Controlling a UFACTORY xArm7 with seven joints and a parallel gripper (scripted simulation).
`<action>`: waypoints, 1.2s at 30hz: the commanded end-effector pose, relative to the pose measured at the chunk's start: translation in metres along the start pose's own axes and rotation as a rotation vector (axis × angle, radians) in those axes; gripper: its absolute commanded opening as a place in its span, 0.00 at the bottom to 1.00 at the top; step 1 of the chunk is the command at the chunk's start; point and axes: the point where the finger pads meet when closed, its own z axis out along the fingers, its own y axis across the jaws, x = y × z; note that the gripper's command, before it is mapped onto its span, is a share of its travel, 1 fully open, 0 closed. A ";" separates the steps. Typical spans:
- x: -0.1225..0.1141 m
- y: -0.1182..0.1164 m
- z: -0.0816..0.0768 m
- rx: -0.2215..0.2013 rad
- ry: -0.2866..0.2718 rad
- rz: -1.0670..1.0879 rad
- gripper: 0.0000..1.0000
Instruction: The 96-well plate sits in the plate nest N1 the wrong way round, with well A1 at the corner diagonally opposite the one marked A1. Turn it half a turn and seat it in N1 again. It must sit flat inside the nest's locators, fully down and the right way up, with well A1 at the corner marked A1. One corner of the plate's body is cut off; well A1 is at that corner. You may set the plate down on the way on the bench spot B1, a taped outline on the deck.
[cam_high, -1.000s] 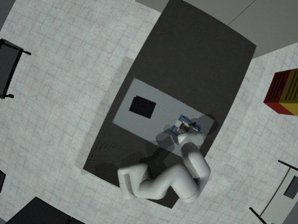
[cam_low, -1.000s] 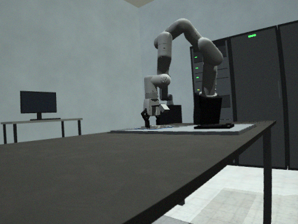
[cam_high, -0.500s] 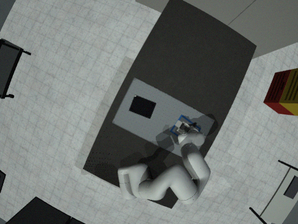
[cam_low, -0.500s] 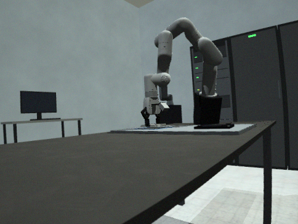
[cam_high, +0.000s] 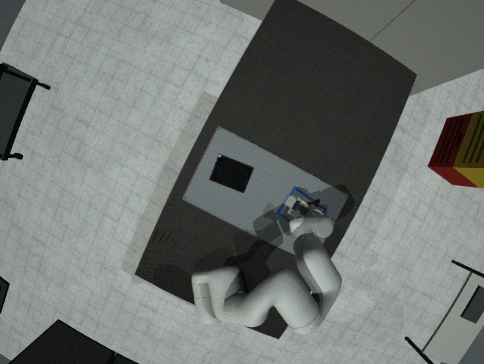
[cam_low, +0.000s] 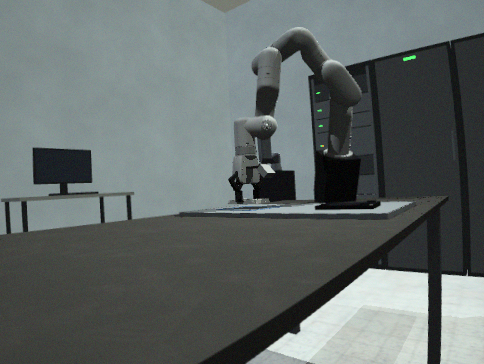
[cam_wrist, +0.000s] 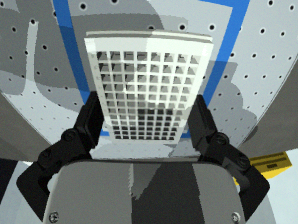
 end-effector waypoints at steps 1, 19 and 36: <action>-0.001 0.001 -0.004 -0.003 -0.002 0.000 0.00; -0.001 0.001 -0.019 -0.003 -0.002 0.000 0.00; -0.001 0.001 -0.044 -0.003 -0.002 0.000 0.00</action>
